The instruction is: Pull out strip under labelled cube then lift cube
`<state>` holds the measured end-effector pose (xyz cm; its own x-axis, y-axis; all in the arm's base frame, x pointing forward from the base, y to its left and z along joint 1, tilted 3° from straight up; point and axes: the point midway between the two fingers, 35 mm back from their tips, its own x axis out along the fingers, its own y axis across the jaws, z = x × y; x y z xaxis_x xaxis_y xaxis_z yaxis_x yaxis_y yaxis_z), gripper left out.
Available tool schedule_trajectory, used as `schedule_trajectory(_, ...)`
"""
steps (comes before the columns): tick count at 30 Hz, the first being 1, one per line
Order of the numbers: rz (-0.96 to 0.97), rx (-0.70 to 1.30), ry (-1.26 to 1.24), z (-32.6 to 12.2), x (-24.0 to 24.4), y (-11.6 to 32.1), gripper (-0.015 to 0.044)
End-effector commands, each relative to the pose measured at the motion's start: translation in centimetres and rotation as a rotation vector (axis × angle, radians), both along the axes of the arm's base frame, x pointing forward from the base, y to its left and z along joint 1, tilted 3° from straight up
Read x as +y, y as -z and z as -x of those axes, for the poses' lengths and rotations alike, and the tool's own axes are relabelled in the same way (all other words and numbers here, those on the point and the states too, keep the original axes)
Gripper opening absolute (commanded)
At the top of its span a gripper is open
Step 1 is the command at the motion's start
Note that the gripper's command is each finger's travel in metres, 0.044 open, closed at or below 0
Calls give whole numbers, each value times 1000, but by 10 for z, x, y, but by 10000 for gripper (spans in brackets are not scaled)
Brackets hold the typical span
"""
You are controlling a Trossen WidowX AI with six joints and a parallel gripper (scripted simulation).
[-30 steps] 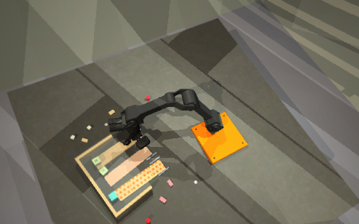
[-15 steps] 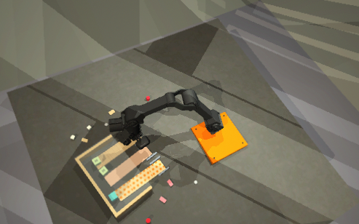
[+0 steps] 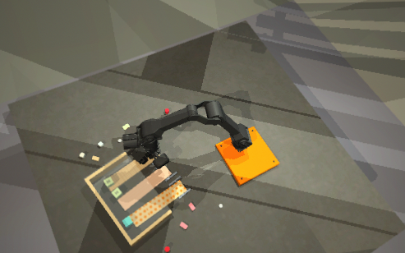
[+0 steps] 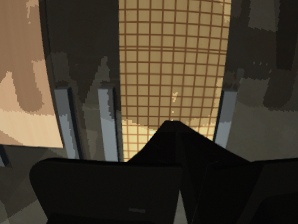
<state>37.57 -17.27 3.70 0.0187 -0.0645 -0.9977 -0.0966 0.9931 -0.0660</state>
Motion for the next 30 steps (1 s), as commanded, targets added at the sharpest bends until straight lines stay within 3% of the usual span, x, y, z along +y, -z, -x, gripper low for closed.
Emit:
schedule_trajectory(1, -6, -1, -4, -1, 0, 4, 0)
schedule_trajectory(30, -5, 1, -3, 23, -3, 6, 0)
